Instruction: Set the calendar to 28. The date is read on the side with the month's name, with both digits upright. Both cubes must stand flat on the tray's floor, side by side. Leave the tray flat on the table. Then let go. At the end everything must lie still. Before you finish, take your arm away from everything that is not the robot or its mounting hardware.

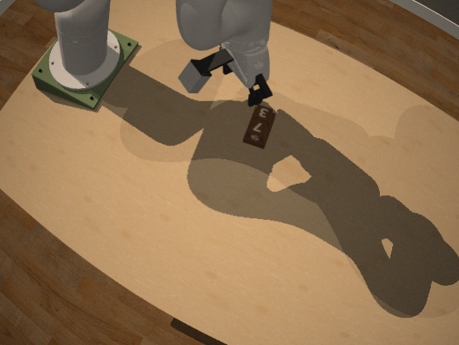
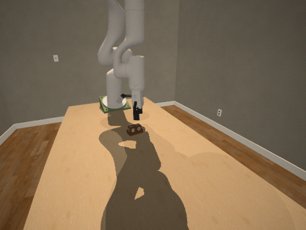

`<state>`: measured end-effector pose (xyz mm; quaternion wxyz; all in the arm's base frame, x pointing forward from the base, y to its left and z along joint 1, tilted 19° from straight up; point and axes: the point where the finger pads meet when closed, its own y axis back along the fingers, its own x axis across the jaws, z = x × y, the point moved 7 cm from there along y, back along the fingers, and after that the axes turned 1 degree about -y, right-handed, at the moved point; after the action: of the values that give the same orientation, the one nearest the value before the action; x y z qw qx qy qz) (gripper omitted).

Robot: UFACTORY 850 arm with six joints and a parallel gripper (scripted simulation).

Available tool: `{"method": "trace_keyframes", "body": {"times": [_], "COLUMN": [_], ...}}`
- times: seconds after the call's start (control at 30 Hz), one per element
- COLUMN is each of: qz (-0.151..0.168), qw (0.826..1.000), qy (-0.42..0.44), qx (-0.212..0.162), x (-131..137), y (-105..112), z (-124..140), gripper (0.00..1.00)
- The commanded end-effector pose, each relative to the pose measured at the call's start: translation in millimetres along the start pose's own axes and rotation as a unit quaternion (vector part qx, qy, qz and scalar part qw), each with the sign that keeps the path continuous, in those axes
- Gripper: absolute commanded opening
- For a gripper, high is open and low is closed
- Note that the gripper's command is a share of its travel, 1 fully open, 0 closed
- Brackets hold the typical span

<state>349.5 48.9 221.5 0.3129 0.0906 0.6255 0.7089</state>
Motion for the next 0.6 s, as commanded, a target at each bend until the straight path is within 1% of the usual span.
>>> {"method": "trace_keyframes", "body": {"times": [0.0, 0.57], "qz": [-0.001, -0.001], "qw": [1.0, 1.0], "qy": [0.0, 0.0], "qx": [0.003, 0.004], "x": [-4.9, -11.0], "y": [0.6, 1.1], "z": [4.2, 8.4], "gripper": [1.0, 1.0]}}
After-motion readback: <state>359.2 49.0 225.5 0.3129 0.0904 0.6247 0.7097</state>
